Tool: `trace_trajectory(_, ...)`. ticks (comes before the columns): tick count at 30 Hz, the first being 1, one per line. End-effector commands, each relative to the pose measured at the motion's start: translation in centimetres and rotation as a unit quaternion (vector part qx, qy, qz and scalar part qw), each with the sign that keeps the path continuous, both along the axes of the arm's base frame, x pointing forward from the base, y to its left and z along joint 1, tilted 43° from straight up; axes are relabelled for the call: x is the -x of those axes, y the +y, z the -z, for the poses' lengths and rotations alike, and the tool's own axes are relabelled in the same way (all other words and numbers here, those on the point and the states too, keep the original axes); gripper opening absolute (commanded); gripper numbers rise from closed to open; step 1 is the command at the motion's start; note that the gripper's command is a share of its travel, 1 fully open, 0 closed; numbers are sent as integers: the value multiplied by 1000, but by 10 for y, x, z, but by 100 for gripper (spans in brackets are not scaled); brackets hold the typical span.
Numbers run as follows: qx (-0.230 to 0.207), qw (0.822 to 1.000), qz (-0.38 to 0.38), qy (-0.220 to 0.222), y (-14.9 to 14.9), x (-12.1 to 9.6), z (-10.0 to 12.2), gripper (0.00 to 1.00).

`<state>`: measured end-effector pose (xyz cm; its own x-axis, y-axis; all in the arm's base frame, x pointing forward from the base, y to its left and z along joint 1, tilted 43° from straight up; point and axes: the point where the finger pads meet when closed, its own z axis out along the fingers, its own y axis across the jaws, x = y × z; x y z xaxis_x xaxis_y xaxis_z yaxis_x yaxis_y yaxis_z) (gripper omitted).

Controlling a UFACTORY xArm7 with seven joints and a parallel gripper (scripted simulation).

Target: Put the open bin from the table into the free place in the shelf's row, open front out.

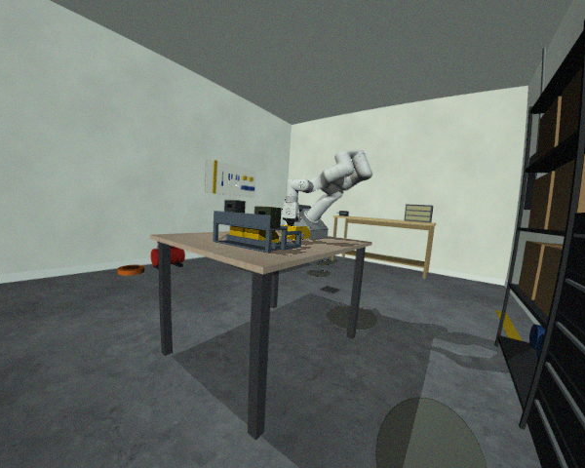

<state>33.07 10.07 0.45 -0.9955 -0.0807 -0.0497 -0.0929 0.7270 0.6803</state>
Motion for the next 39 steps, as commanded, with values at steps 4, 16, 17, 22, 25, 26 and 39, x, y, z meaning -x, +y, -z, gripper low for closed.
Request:
trace_trajectory(4,0,1000,1,-1,10,2,-10,0)
trace_trajectory(16,0,1000,1,-1,10,2,-10,0)
trace_trajectory(17,0,1000,1,-1,13,2,-13,0)
trace_trajectory(22,0,1000,1,-1,26,6,-25,0)
trace_trajectory(25,0,1000,1,-1,26,6,-25,0)
trace_trajectory(26,0,1000,1,-1,26,6,-25,0)
trace_trajectory(39,0,1000,1,-1,28,-9,-26,0)
